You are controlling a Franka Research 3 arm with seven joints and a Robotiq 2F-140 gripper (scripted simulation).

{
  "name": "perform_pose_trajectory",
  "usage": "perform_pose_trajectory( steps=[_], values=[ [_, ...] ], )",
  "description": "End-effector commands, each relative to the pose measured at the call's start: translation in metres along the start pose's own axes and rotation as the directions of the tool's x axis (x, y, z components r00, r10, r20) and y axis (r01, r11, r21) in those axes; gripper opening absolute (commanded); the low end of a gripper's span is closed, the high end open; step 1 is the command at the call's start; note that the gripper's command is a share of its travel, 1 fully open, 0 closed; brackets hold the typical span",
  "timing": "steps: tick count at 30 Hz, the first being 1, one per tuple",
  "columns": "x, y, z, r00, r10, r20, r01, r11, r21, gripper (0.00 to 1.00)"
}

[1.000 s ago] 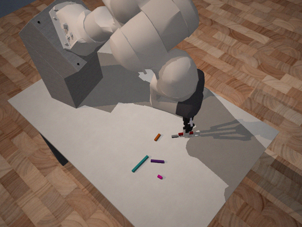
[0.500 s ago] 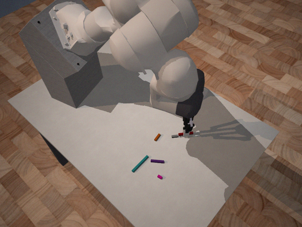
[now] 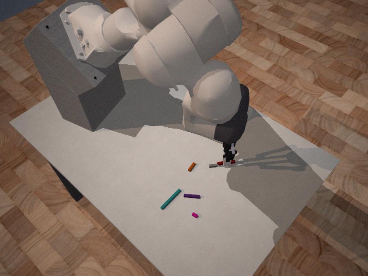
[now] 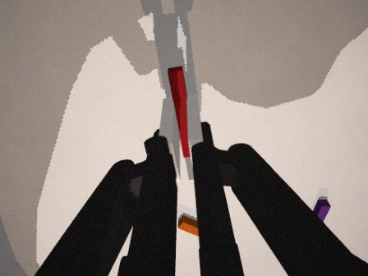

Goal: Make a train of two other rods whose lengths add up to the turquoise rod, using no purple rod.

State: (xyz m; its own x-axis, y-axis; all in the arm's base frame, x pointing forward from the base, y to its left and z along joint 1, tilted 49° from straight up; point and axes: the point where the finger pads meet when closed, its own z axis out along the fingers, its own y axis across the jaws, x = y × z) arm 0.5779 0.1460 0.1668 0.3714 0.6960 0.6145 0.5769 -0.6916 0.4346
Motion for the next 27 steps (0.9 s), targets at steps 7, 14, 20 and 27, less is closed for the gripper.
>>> perform_pose_trajectory(
  steps=[7,14,20,27],
  values=[
    [0.0,0.001,0.005,1.0,0.004,0.0,-0.004,1.0,-0.002,0.03],
    [0.0,0.001,0.011,1.0,0.004,0.0,-0.004,1.0,-0.002,0.03],
    [0.0,0.001,0.012,1.0,0.004,0.0,-0.004,1.0,-0.002,0.03],
    [0.0,0.001,0.012,1.0,0.004,0.0,-0.004,1.0,-0.002,0.03]
  ],
)
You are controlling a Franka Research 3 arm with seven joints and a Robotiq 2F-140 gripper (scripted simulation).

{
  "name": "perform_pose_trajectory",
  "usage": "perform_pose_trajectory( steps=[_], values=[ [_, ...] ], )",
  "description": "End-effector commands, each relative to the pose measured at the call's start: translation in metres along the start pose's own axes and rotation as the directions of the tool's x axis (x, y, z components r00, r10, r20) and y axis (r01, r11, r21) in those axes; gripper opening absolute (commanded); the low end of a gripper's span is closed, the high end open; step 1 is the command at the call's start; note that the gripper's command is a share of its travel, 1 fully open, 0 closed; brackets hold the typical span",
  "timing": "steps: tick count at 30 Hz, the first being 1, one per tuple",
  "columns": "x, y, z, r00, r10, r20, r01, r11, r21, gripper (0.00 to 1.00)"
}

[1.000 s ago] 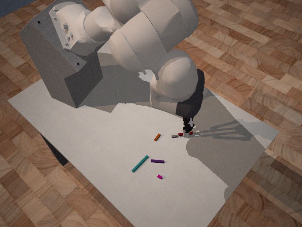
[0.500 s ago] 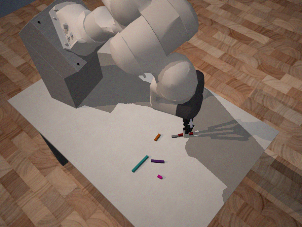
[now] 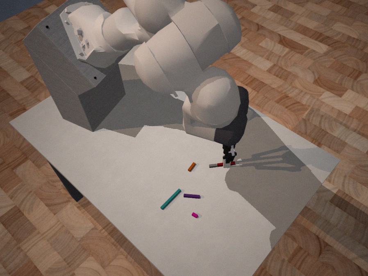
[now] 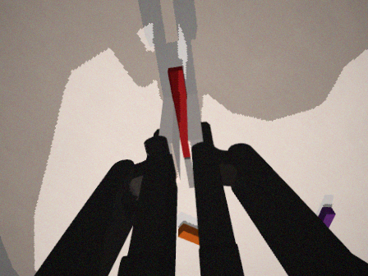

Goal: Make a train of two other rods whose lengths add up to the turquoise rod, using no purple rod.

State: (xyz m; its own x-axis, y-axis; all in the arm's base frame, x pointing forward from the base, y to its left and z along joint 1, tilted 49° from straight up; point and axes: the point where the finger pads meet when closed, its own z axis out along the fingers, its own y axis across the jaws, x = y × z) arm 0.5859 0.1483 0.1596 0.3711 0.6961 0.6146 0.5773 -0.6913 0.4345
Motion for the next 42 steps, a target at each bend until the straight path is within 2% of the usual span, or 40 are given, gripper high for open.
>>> perform_pose_trajectory(
  steps=[1,27,42],
  values=[
    [-0.0005,0.0013,0.0009,1.0,0.005,0.0,-0.005,1.0,-0.003,0.03],
    [-0.0005,0.0013,0.0009,1.0,0.005,0.0,-0.005,1.0,-0.003,0.03],
    [-0.0005,0.0013,0.0009,1.0,0.005,0.0,-0.005,1.0,-0.003,0.15]
  ],
)
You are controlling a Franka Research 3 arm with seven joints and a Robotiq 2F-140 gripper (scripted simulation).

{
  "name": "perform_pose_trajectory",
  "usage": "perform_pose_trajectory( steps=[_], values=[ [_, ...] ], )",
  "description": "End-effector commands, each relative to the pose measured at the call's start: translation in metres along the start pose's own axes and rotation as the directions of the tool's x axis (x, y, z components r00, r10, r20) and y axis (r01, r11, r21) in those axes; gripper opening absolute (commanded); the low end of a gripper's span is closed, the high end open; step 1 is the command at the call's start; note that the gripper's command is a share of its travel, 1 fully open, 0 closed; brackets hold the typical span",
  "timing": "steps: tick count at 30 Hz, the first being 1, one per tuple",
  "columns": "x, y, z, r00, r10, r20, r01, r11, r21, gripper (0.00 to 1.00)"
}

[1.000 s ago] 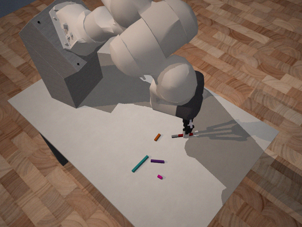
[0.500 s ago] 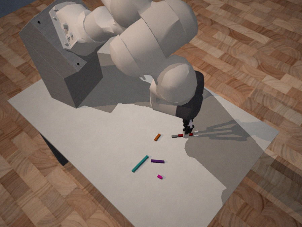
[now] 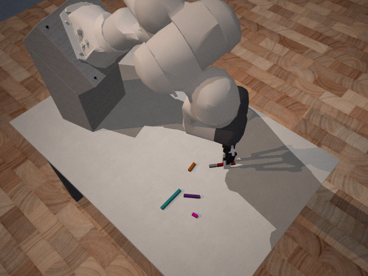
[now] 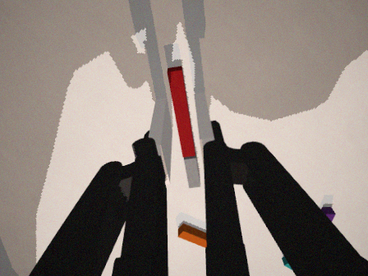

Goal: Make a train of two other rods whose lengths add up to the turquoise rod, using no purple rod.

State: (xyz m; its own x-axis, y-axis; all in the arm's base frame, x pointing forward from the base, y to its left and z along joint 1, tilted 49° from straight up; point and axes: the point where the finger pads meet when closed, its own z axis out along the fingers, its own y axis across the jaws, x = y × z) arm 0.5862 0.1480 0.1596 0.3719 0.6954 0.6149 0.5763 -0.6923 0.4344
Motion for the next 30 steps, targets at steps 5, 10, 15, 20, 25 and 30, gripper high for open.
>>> perform_pose_trajectory(
  steps=[5,10,15,20,25,30],
  values=[
    [0.0,0.001,0.001,1.0,0.003,0.0,-0.003,1.0,-0.002,0.15],
    [0.0,0.001,0.001,1.0,0.003,0.0,-0.003,1.0,-0.002,0.15],
    [0.0,0.001,-0.003,1.0,0.003,0.0,-0.003,1.0,-0.002,0.15],
    [0.0,0.001,-0.02,1.0,0.003,0.0,-0.003,1.0,-0.002,0.15],
    [0.0,0.001,-0.035,1.0,0.003,0.0,-0.003,1.0,-0.002,0.15],
    [0.0,0.001,-0.062,1.0,0.003,0.0,-0.003,1.0,-0.002,0.15]
  ],
)
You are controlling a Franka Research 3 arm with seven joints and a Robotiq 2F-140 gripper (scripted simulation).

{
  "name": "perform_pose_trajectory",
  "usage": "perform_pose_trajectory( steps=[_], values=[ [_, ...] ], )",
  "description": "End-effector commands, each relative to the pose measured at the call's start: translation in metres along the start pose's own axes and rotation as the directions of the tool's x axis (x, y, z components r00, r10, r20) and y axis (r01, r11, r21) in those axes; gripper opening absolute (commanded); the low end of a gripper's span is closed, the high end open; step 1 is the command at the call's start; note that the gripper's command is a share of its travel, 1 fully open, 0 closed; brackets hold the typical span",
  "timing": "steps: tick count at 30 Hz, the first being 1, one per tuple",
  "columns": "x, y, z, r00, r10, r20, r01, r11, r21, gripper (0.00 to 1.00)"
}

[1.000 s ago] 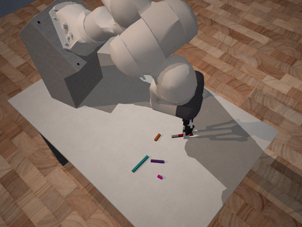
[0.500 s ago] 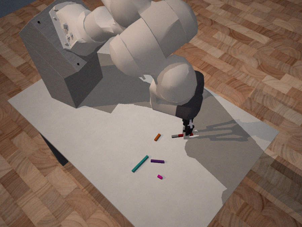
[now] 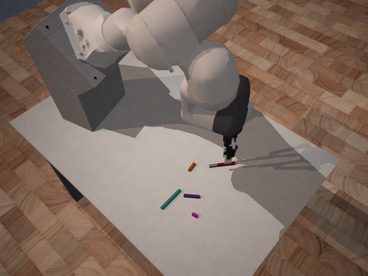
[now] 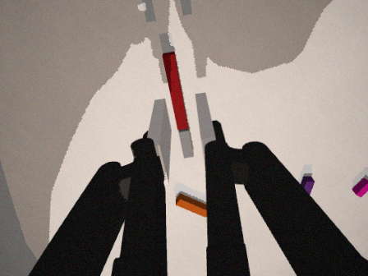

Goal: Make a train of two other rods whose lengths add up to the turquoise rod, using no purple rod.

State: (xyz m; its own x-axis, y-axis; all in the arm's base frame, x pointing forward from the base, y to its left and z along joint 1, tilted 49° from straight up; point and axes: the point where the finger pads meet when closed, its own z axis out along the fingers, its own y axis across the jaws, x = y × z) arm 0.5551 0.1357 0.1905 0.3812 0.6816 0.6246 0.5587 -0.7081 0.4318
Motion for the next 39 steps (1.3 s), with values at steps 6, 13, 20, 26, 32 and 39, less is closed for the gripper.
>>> perform_pose_trajectory(
  steps=[6,13,20,26,32,39],
  values=[
    [0.001,-0.003,-0.039,1.0,-0.016,0.002,0.016,1.0,0.012,0.15],
    [0.001,-0.003,-0.044,1.0,-0.016,0.002,0.016,1.0,0.012,0.15],
    [0.001,-0.003,-0.044,1.0,-0.016,0.002,0.016,1.0,0.012,1.0],
    [0.001,-0.003,-0.044,1.0,-0.016,0.002,0.016,1.0,0.012,1.0],
    [0.001,-0.003,-0.044,1.0,-0.016,0.002,0.016,1.0,0.012,1.0],
    [0.001,-0.003,-0.046,1.0,-0.016,0.002,0.016,1.0,0.012,1.0]
  ],
)
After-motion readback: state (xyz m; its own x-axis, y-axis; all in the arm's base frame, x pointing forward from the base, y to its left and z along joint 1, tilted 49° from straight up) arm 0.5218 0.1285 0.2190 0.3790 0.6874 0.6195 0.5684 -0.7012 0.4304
